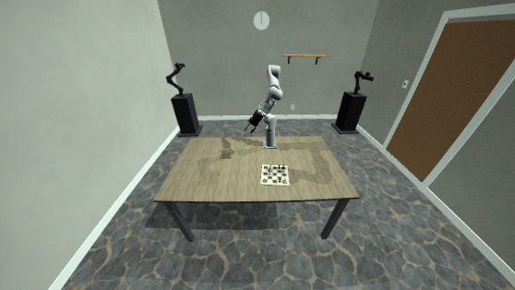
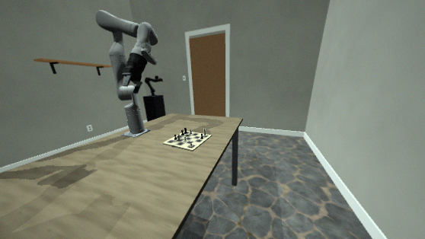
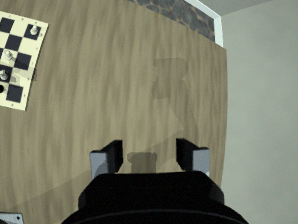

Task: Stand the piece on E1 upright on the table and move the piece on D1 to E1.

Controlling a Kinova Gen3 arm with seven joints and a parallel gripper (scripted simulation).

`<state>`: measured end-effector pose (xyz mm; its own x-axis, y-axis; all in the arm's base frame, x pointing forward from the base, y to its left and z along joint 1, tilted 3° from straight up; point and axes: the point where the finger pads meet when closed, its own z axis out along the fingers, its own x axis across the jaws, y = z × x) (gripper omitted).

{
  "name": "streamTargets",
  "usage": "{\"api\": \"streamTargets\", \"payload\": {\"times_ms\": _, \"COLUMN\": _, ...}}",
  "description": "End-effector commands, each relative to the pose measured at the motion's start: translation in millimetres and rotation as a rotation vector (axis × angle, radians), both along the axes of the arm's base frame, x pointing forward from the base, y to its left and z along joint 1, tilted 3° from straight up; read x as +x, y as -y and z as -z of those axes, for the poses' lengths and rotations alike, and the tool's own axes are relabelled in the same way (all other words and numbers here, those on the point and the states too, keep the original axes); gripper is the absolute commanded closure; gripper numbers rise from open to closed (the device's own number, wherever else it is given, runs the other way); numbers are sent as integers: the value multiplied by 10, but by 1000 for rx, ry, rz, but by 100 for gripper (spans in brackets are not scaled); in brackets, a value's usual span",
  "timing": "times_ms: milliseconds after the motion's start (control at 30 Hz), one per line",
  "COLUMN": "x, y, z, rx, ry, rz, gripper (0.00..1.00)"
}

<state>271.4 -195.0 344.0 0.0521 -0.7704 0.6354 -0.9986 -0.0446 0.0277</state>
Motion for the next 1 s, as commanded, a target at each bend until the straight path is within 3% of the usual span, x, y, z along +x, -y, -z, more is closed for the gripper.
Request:
{"api": "streamTargets", "payload": {"times_ms": 0, "x": 3, "y": 1, "z": -5, "rx": -1, "ry": 1, "rz": 0, "gripper": 0}}
{"api": "streamTargets", "payload": {"times_ms": 967, "x": 3, "y": 7, "z": 9, "rx": 12, "ry": 14, "rz": 23, "gripper": 0}}
